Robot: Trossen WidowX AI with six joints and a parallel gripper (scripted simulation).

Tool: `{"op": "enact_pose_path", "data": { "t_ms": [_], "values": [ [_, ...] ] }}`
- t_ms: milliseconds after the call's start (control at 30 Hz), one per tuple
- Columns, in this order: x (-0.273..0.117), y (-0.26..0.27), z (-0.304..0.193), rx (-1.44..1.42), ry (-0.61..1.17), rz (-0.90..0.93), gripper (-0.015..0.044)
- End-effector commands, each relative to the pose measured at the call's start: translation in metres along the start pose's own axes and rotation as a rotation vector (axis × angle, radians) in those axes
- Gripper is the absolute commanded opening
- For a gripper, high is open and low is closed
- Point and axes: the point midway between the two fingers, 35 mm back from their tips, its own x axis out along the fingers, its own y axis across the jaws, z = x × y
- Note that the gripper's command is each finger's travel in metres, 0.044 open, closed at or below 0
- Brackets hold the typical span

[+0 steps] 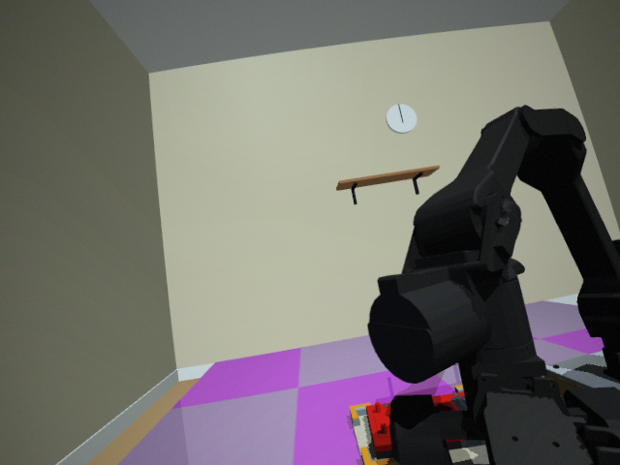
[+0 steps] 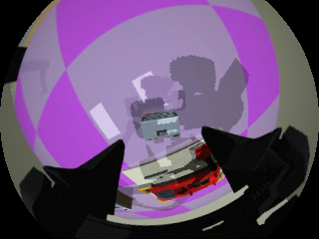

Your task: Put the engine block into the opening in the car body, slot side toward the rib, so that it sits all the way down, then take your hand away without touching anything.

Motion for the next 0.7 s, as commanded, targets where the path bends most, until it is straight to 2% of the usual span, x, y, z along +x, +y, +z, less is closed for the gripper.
{"op": "enact_pose_path", "data": {
  "t_ms": [0, 667],
  "values": [
    [0.006, 0.000, -0.002, -0.006, 0.006, 0.001, 0.0440],
    [0.038, 0.000, -0.002, -0.006, 0.006, 0.001, 0.0440]
  ]
}}
